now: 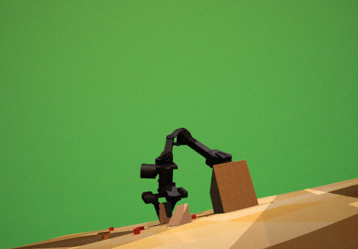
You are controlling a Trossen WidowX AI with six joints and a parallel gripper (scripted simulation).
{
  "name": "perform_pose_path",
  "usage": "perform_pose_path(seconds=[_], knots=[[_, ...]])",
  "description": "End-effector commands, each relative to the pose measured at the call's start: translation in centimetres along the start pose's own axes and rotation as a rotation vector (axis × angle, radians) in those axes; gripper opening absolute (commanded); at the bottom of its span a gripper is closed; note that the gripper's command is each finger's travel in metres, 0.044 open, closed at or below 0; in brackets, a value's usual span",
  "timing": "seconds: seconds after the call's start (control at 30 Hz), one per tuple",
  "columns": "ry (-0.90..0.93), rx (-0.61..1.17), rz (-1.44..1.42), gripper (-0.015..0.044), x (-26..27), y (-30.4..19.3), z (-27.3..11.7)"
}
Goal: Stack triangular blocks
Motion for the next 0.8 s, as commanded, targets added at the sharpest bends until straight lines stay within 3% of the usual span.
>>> perform_pose_path(seconds=[0.0,0.5,0.77], knots=[[-0.008,0.109,-0.006,0.0,0.5,1.9,-0.3],[-0.043,0.32,0.004,0.0,0.4,5.9,-0.1],[-0.041,0.27,0.023,0.021,0.0,4.8,-0.5]])
Point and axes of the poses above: the point midway between the two fingers, 35 mm back from their tips, its own z axis out along the fingers, its own x axis across the jaws, y = z × x, the point moved 10 cm from there along -z, back along the fingers, and after that the axes turned 6 degrees about z, right-handed, at the moved point
